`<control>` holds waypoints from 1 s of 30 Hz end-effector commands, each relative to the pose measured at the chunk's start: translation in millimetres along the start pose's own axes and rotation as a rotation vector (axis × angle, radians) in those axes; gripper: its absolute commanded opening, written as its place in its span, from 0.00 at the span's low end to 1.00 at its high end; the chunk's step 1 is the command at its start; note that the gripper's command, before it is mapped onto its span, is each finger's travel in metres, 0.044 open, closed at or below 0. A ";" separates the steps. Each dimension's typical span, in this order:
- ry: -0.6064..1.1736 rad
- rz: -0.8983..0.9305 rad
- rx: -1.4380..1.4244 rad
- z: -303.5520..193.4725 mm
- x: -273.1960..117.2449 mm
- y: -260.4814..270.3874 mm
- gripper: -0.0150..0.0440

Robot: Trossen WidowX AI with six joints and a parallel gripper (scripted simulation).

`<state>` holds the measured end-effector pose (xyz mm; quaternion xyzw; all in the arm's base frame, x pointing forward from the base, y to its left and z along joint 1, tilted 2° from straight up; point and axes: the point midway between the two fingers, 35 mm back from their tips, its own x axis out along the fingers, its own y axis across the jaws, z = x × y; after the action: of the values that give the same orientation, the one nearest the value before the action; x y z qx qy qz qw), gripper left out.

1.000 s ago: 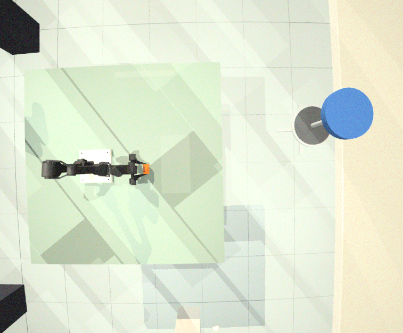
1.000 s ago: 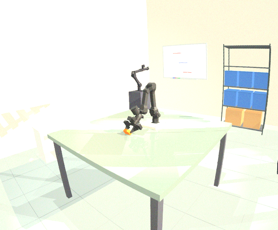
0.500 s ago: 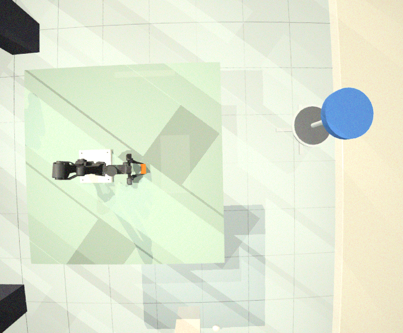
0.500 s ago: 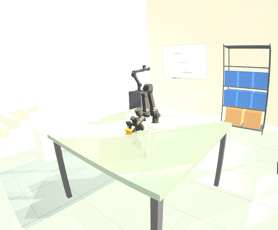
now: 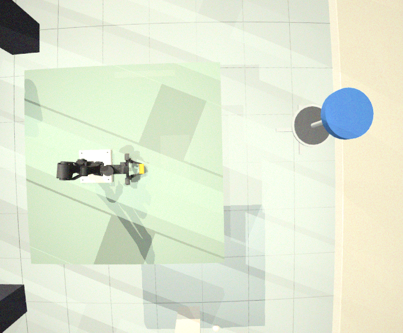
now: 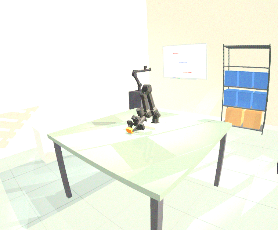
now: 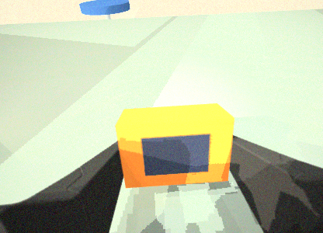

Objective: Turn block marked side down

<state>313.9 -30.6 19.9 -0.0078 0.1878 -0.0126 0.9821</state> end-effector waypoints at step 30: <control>-0.005 0.003 0.005 1.0 -0.2 0.4 1.00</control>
<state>314.0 -30.6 20.5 -0.0079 0.1861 -0.0125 0.9824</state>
